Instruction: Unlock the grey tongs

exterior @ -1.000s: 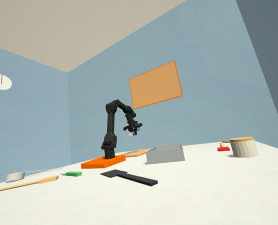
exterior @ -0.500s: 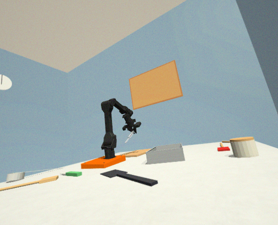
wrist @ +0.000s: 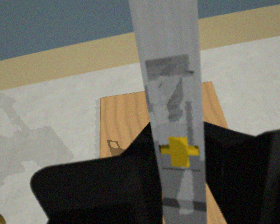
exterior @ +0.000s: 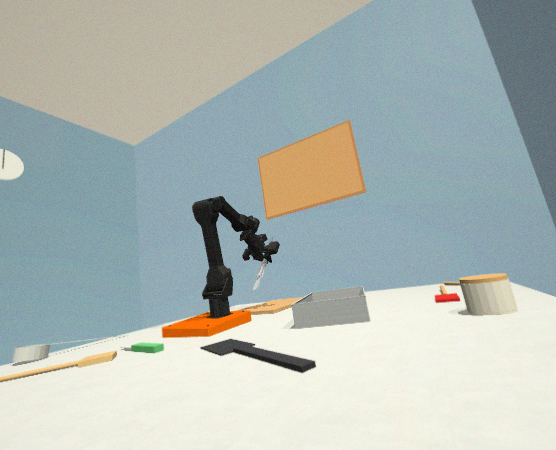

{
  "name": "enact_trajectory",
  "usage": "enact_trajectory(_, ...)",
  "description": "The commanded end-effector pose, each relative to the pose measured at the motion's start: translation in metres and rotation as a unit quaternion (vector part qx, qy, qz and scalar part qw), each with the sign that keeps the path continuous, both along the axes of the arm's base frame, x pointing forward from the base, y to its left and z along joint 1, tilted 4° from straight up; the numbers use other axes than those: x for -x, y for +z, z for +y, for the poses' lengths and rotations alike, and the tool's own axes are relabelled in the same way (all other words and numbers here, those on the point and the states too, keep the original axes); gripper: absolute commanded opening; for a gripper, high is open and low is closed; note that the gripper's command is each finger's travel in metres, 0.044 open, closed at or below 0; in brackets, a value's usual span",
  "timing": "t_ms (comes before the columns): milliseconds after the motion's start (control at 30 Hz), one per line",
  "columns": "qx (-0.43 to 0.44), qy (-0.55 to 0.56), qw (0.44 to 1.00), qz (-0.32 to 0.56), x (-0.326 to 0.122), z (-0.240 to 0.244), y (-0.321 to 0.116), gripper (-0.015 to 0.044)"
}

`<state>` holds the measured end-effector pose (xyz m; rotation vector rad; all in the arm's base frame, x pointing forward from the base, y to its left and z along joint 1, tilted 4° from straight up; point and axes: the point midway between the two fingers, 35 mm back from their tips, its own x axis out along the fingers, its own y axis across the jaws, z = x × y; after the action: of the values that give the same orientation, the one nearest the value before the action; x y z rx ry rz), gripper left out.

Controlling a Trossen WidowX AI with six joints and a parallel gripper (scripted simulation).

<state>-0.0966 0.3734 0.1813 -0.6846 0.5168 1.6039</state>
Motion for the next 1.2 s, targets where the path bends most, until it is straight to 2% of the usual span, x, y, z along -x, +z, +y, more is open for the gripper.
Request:
enact_trajectory(0,-0.046,-0.001,0.999,0.005,-0.001,-0.004,0.009,-0.015)
enact_trajectory(567,-0.183,-0.005,0.983,0.033,-0.008,-0.028,0.026,-0.015)
enact_trajectory(1167,-0.184,-0.005,0.982,0.033,-0.008,-0.029,0.026,-0.015)
